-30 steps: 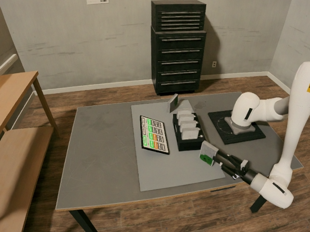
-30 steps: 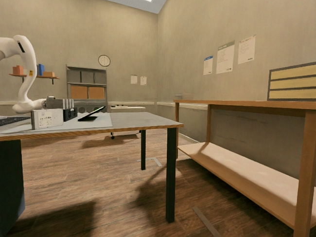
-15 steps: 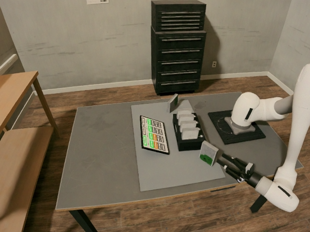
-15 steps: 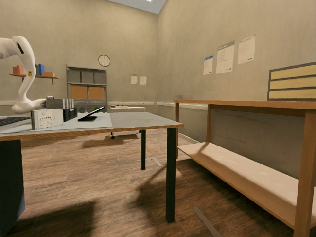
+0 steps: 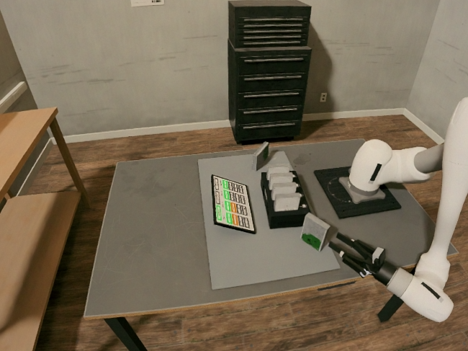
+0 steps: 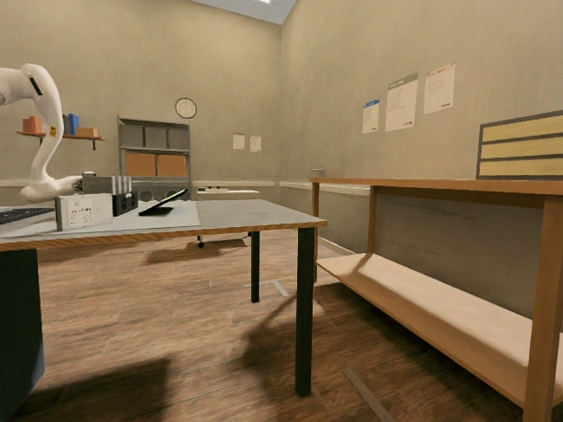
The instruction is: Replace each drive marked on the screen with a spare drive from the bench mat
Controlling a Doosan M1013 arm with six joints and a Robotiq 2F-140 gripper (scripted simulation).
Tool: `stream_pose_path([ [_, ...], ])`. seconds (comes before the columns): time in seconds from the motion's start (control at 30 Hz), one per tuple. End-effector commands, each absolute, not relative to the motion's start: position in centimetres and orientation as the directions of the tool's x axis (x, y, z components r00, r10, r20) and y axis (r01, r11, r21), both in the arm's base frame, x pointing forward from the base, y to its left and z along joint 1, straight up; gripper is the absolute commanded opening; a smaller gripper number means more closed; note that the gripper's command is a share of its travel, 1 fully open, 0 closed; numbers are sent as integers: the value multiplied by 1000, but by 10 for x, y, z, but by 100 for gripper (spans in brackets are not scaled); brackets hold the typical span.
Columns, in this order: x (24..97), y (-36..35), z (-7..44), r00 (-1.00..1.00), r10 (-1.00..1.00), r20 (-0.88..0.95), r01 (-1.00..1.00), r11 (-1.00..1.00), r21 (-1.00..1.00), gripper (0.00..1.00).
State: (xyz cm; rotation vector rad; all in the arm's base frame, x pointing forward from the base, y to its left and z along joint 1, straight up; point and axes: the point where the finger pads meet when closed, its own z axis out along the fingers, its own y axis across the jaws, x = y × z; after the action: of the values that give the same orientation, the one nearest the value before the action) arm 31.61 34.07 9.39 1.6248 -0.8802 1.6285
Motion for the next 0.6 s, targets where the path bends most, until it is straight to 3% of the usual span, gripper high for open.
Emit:
stream_pose_path([
  [0.0,316,341,94,-5,-5,1000,-834,-551,-7,40],
  [0.57,316,341,106,-5,-5,1000,-834,-551,-7,40],
])
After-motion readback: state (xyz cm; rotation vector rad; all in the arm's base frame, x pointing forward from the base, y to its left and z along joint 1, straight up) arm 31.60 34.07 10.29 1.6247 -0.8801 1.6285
